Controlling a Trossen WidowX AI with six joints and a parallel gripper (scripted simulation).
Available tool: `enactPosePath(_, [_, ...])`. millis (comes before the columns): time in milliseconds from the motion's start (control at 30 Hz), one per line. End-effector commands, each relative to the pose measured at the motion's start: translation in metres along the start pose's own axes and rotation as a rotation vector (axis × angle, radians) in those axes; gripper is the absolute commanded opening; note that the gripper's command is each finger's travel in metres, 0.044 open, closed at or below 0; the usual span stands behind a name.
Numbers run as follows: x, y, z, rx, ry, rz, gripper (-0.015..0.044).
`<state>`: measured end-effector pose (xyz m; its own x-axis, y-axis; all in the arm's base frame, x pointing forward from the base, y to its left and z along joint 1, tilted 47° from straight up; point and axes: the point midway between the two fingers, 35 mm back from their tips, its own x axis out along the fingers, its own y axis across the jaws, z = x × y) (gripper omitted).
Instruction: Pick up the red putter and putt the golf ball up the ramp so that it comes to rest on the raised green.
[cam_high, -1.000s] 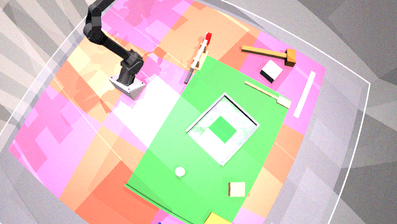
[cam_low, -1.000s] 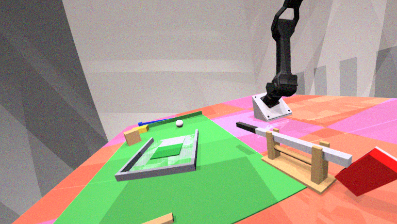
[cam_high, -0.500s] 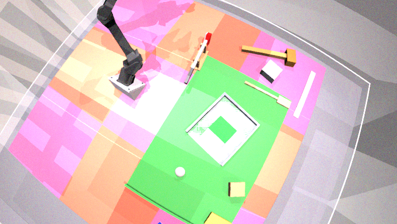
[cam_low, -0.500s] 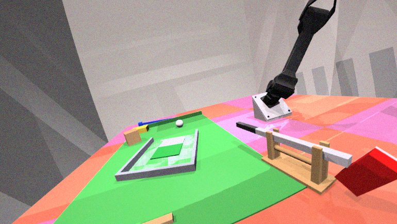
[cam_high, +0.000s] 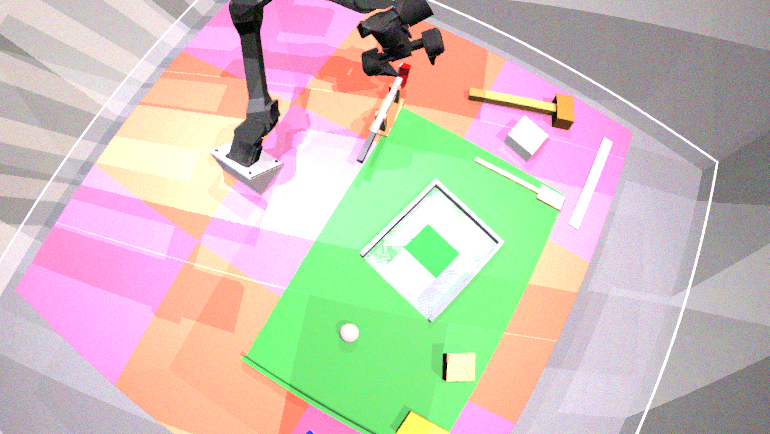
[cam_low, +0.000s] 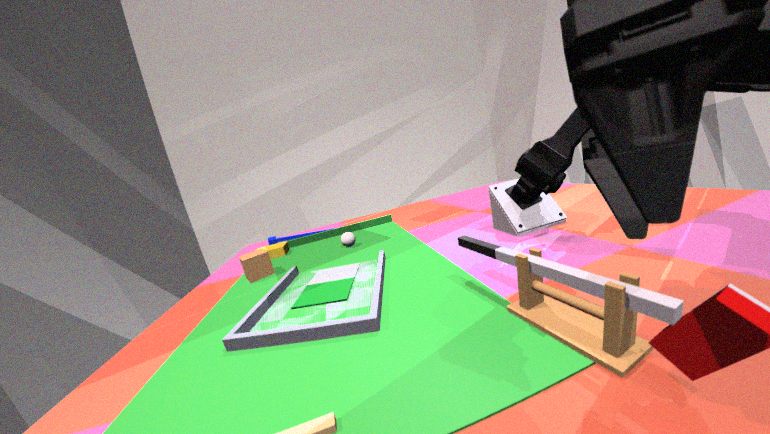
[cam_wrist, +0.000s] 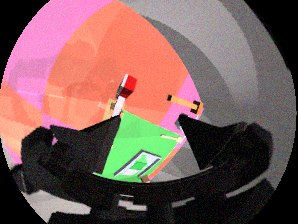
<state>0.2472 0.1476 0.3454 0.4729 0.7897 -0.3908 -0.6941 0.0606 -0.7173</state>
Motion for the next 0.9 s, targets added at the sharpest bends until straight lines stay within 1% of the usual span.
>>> enactPosePath(0, [0.007, 0.025, -0.065, 0.078, 0.09, 0.127, 0.044])
enactPosePath(167, [0.002, 0.06, -0.118, 0.194, 0.107, 0.258, 0.044])
enactPosePath(267, [-0.007, 0.092, -0.148, 0.327, 0.046, 0.348, 0.044])
enactPosePath(367, [-0.02, 0.116, -0.166, 0.475, -0.053, 0.376, 0.044])
enactPosePath(467, [-0.027, 0.124, -0.171, 0.544, -0.105, 0.366, 0.044])
enactPosePath(700, [-0.026, 0.123, -0.171, 0.544, -0.105, 0.366, 0.044])
enactPosePath(867, [-0.014, 0.129, -0.172, 0.544, -0.105, 0.366, 0.044])
